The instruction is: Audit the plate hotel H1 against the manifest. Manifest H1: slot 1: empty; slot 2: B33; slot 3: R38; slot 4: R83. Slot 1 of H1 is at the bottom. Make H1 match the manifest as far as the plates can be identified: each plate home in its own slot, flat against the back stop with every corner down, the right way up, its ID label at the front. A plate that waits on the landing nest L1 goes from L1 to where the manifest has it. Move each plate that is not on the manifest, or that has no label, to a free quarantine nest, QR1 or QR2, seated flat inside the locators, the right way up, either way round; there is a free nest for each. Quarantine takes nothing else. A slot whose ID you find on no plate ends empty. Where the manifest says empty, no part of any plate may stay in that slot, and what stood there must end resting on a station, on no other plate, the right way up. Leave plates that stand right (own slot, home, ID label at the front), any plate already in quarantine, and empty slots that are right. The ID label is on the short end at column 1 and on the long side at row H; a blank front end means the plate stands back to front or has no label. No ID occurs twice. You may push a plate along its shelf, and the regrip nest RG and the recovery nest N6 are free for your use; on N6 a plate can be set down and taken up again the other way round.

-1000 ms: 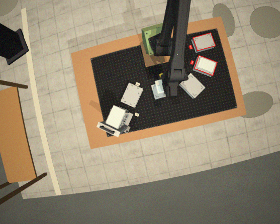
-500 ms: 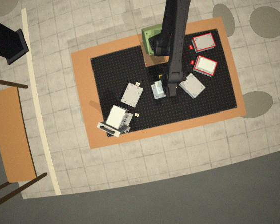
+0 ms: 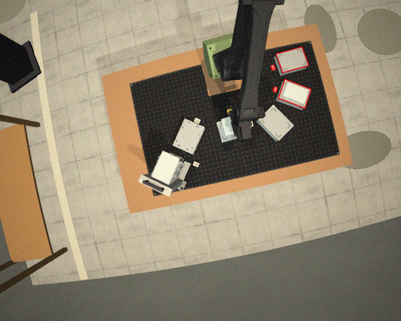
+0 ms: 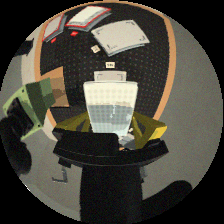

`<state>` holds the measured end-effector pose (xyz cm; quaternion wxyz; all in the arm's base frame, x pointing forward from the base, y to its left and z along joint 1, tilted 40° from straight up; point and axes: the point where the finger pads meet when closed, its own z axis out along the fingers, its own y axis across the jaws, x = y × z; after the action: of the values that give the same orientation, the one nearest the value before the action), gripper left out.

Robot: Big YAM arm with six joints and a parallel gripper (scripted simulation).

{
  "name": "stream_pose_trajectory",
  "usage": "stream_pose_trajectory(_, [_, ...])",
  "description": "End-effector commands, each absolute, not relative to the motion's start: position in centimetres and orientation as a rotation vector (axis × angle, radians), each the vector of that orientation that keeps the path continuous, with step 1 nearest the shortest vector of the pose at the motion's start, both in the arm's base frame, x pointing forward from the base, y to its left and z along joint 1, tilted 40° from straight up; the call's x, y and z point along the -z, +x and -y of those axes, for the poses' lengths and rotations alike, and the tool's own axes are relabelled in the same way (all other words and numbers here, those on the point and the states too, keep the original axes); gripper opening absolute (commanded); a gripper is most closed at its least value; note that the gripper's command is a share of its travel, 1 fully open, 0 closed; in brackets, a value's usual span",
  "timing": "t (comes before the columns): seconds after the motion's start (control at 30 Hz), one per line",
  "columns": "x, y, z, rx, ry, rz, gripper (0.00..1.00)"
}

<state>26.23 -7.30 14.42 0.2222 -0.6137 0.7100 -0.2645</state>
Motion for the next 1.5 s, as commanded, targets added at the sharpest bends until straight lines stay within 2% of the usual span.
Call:
stream_pose_trajectory(0.0, [-13.6, 26.9, 7.1, 0.721, -1.688, -1.959, 0.86])
stream_pose_trajectory(0.87, [-8.5, 30.9, 7.6, 0.717, -1.690, -1.961, 0.86])
stream_pose_trajectory(1.47, [-9.1, 31.7, 8.1, 0.739, -1.684, -1.952, 0.86])
